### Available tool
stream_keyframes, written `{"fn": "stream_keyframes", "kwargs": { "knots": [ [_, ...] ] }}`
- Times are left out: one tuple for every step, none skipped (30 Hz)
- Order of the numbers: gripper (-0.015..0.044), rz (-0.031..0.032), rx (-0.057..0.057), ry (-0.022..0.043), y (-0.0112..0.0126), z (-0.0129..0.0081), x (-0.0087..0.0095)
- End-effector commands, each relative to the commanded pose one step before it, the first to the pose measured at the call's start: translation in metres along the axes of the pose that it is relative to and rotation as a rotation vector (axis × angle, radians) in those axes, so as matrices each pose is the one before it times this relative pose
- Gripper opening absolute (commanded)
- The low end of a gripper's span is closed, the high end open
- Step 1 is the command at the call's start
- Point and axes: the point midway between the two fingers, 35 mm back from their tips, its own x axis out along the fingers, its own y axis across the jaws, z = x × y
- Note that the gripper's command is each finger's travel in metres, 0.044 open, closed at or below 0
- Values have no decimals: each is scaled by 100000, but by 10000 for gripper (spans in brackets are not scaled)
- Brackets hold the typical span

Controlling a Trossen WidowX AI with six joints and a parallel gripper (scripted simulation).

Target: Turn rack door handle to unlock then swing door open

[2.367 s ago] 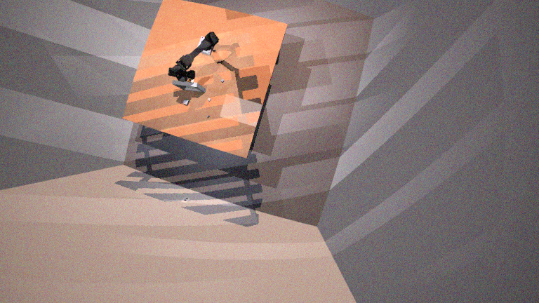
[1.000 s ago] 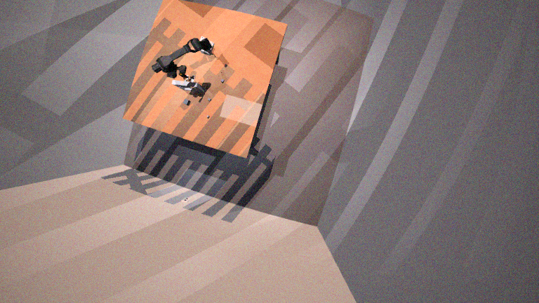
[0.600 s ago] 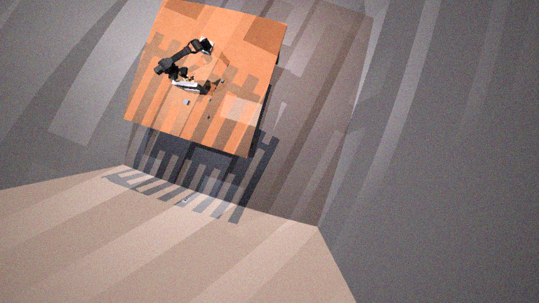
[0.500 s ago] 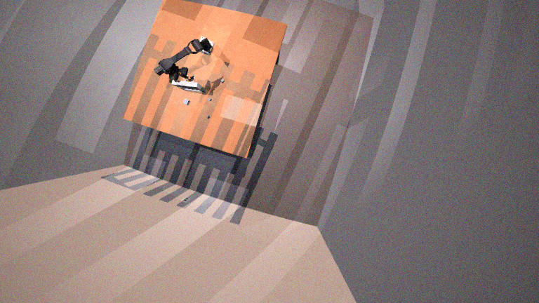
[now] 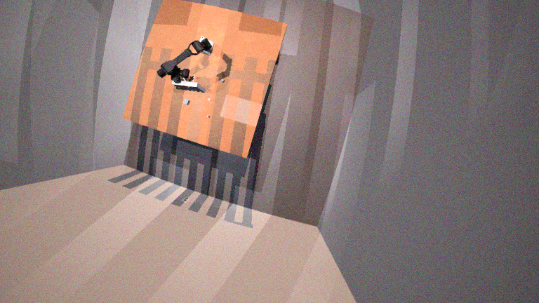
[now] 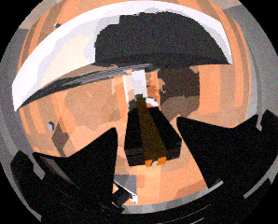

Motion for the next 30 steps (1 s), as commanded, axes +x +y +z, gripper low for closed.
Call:
{"fn": "stream_keyframes", "kwargs": {
  "knots": [
    [298,-80,968,1615,17,-217,777],
    [298,-4,12,34,2,-1,27],
    [272,0,0,0,0,0,0],
    [246,0,0,0,0,0,0],
    [220,0,0,0,0,0,0],
    [193,0,0,0,0,0,0],
    [167,0,0,0,0,0,0],
    [141,0,0,0,0,0,0],
    [115,0,0,0,0,0,0],
    [108,0,0,0,0,0,0],
    [101,0,0,0,0,0,0],
    [95,0,0,0,0,0,0],
    [88,0,0,0,0,0,0],
    [81,0,0,0,0,0,0],
    [75,0,0,0,0,0,0],
    [68,0,0,0,0,0,0],
    [61,0,0,0,0,0,0],
    [55,0,0,0,0,0,0],
    [48,0,0,0,0,0,0],
    [41,0,0,0,0,0,0],
    [35,0,0,0,0,0,0],
    [28,0,0,0,0,0,0],
    [26,0,0,0,0,0,0],
    [26,0,0,0,0,0,0],
    [26,0,0,0,0,0,0],
    [26,0,809,0,0,0,0],
    [26,0,2428,0,0,0,0],
    [26,0,4047,-1,0,0,0],
    [26,-1,4926,-1,0,0,0],
    [26,0,4928,-1,0,0,0]
  ]
}}
